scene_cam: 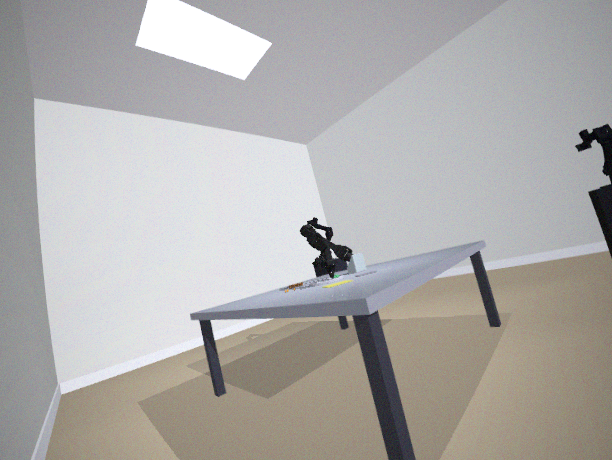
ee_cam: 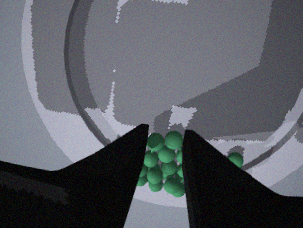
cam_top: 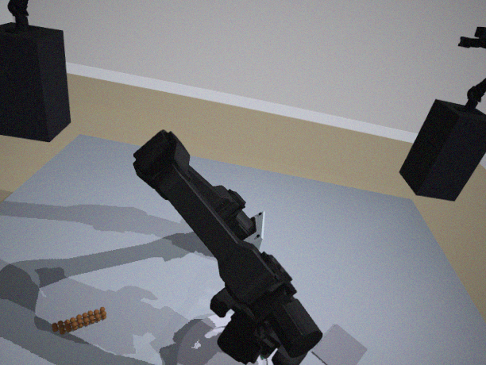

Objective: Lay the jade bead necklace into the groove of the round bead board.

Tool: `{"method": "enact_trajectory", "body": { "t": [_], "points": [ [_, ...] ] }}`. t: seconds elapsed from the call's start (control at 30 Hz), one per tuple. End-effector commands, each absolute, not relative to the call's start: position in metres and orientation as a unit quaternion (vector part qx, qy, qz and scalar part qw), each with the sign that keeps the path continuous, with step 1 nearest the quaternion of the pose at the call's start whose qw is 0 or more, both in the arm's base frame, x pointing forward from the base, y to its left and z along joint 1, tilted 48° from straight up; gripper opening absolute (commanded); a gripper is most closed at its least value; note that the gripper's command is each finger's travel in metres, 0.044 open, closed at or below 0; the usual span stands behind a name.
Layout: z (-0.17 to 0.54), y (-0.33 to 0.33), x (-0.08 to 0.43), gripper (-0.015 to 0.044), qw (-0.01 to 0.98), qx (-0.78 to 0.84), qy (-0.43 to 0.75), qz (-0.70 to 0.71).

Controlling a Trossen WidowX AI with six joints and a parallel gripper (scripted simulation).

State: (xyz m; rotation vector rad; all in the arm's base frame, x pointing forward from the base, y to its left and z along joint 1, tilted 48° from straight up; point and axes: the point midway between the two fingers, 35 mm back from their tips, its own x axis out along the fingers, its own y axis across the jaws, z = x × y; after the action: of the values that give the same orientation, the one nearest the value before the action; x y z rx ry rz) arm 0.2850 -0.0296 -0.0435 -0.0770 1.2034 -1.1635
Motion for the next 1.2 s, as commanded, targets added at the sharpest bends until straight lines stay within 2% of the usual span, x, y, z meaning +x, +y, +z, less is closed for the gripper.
{"method": "enact_trajectory", "body": {
  "t": [0.0, 1.17],
  "points": [
    [-0.0433, -0.0294, 0.2851, 0.0000, 0.669, -0.033, 0.534, -0.516],
    [-0.0379, -0.0324, 0.2923, 0.0000, 0.670, -0.038, 0.534, -0.515]
  ]
}}
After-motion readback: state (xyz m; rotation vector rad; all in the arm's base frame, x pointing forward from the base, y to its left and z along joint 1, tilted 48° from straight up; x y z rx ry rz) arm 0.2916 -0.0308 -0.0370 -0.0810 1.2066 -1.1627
